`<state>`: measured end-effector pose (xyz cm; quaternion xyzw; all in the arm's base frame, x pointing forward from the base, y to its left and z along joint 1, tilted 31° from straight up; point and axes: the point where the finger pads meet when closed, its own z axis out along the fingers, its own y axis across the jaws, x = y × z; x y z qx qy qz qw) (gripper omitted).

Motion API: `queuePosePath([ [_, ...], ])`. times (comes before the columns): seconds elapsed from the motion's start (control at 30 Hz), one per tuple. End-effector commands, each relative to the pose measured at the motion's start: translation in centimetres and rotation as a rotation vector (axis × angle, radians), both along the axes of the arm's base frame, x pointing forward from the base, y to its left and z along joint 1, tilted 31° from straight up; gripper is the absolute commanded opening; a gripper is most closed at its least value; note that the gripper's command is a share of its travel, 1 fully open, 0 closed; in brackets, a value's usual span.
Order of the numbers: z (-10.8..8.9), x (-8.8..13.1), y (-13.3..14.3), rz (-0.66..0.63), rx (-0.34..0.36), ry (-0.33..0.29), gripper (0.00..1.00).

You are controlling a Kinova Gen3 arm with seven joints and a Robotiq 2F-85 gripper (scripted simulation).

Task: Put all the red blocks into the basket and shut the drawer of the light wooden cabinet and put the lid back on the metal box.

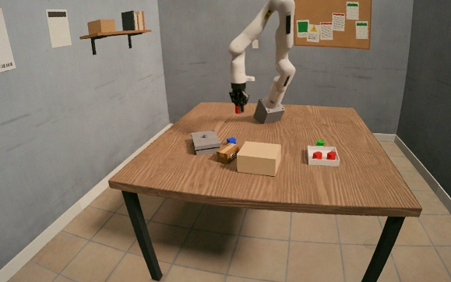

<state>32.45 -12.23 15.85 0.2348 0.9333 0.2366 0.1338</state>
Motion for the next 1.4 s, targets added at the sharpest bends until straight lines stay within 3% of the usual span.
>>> queuePosePath([
  [0.0,0.6,0.0,1.0,0.035,-0.024,-0.017,0.1],
  [0.1,1.1,-0.1,2.2,0.072,-0.045,-0.034,0.1],
  [0.27,3.1,-0.3,7.2,0.214,-0.105,-0.097,0.1],
  [0.53,8.1,-0.6,19.3,0.585,-0.262,-0.258,0.1],
  [0.6,8.1,-0.6,19.3,0.585,-0.262,-0.258,0.1],
  [0.67,10.0,-0.7,23.4,0.675,-0.3,-0.298,0.1],
  [0.93,14.6,-1.5,34.6,0.995,-0.425,-0.432,0.1],
  [1.1,16.4,-1.6,38.7,1.114,-0.475,-0.481,0.1],
  [1.37,17.5,-1.6,41.4,1.196,-0.511,-0.513,0.1],
])
